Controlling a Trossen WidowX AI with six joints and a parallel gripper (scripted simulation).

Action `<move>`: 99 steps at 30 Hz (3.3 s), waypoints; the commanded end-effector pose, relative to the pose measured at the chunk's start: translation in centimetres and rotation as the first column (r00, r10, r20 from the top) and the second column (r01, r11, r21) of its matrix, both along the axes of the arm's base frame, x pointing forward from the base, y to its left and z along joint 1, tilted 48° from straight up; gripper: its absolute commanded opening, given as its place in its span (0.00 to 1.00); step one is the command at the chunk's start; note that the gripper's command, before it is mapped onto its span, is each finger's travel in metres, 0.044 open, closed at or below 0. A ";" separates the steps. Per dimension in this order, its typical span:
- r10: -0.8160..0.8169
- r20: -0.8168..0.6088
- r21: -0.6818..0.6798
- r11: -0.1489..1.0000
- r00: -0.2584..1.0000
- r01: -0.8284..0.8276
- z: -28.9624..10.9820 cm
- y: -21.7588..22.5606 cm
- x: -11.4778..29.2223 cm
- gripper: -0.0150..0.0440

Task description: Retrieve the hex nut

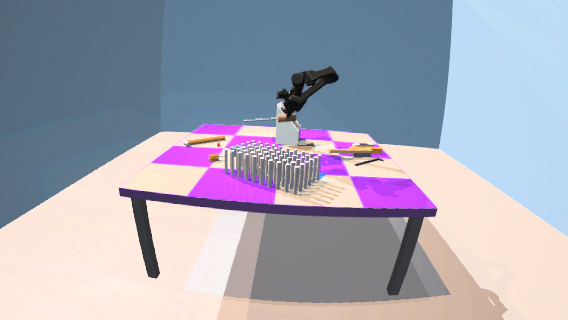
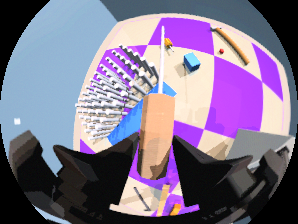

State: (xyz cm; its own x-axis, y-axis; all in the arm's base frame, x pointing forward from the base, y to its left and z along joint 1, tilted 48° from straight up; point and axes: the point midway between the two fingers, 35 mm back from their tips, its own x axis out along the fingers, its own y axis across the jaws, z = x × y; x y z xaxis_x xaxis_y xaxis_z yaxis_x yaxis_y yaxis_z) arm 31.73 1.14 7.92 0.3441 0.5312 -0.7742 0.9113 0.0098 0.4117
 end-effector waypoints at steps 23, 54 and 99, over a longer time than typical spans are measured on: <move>0.469 0.559 -0.193 0.876 0.684 -0.443 6.6 8.0 -5.2 0.25; 0.491 0.538 -0.215 0.866 0.686 -0.451 -0.8 15.5 -3.9 0.25; 0.462 0.563 -0.187 0.879 0.685 -0.440 -4.3 19.6 -4.3 0.25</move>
